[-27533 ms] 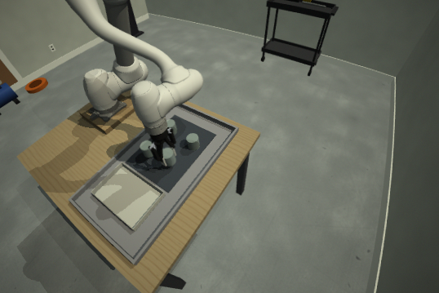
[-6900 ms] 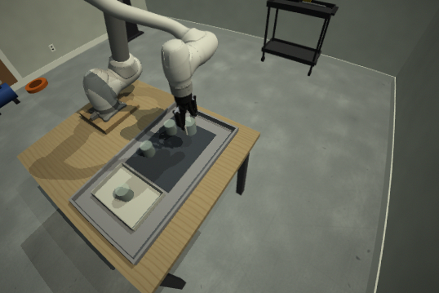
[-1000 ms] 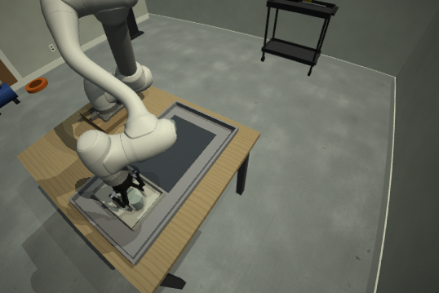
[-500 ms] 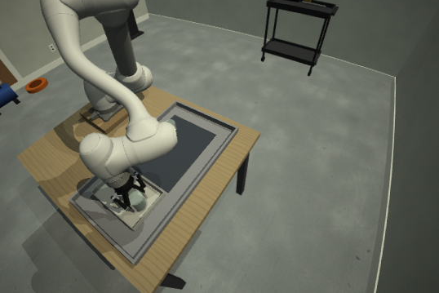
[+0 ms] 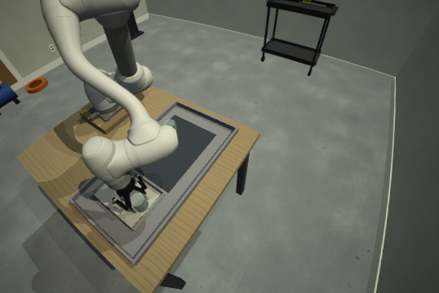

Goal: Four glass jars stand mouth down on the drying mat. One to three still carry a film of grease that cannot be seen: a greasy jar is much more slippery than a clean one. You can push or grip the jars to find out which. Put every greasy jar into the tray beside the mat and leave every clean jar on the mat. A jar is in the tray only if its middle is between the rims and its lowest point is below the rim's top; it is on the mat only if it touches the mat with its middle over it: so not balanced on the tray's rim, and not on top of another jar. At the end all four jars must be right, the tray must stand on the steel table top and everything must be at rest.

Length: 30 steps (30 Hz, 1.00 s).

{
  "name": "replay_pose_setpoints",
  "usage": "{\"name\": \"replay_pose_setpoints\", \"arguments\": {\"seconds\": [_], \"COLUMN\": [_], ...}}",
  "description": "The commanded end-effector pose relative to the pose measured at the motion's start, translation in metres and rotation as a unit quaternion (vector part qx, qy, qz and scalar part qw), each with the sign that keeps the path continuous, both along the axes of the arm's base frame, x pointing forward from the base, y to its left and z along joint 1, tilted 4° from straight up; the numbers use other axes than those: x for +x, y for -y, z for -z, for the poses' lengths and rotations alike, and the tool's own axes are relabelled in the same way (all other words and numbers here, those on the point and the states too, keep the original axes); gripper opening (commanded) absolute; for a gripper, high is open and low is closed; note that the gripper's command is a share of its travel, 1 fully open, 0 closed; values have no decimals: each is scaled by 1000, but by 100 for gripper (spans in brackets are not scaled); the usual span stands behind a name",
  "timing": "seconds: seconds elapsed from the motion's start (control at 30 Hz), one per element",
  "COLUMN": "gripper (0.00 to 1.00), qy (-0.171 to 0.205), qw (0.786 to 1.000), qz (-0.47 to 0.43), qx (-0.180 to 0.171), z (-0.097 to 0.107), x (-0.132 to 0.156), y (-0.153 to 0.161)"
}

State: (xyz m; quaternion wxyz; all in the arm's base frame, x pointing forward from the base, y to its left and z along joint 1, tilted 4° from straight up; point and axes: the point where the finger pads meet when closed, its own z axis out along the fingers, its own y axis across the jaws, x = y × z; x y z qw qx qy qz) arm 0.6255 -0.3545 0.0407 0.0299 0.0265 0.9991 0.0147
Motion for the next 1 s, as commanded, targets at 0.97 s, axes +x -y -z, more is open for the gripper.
{"name": "replay_pose_setpoints", "arguments": {"seconds": [0.97], "gripper": [100], "qy": [0], "qw": [1000], "qz": [0], "qx": [0], "z": [-31], "x": [-2], "y": [1]}}
